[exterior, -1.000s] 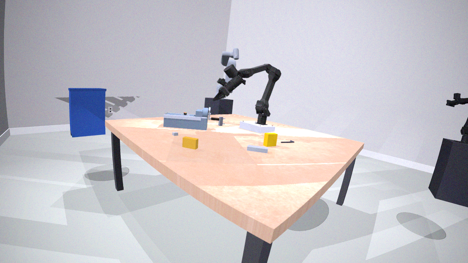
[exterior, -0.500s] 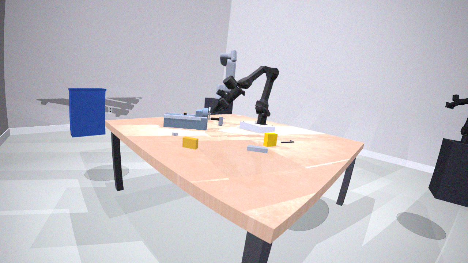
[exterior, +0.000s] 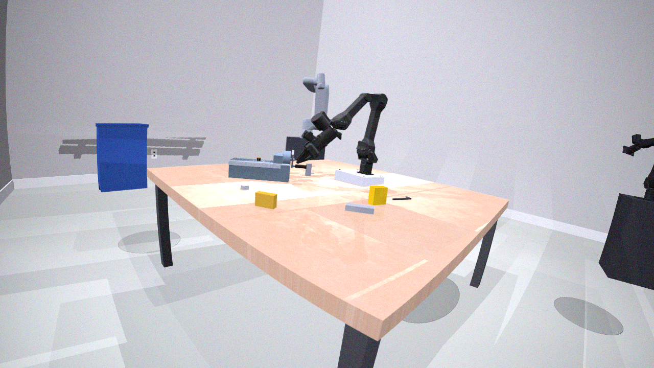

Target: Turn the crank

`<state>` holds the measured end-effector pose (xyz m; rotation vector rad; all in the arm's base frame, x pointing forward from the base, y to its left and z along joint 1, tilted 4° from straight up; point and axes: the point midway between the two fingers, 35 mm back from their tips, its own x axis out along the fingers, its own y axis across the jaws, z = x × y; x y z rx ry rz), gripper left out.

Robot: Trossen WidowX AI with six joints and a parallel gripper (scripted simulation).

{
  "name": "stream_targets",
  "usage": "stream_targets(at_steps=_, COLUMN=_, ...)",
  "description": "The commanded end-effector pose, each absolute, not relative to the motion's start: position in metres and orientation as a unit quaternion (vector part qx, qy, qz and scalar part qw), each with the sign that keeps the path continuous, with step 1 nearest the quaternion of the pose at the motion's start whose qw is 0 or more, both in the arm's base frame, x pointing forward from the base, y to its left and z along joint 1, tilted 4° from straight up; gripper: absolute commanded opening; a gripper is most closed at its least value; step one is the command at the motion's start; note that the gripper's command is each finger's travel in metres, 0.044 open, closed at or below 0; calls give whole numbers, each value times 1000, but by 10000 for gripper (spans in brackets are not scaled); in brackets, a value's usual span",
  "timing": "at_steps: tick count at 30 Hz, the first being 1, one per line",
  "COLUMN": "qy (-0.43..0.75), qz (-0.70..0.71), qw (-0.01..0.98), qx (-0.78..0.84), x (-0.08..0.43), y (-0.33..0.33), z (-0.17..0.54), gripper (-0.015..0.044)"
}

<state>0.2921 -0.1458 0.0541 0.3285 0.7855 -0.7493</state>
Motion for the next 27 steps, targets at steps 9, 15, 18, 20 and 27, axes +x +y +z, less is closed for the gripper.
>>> stream_targets(at_steps=9, qy=371, qz=-358, qw=843, qx=156, x=292, y=-146, z=35, gripper=440)
stream_targets(at_steps=15, qy=371, qz=-358, qw=842, qx=156, x=291, y=-145, z=26, gripper=440)
stream_targets(at_steps=18, qy=371, qz=-358, qw=842, qx=156, x=290, y=-145, z=21, gripper=440)
stream_targets(at_steps=20, qy=371, qz=-358, qw=842, qx=156, x=290, y=-145, z=18, gripper=440)
stream_targets(at_steps=27, qy=371, qz=-358, qw=842, qx=156, x=288, y=-144, z=10, gripper=440)
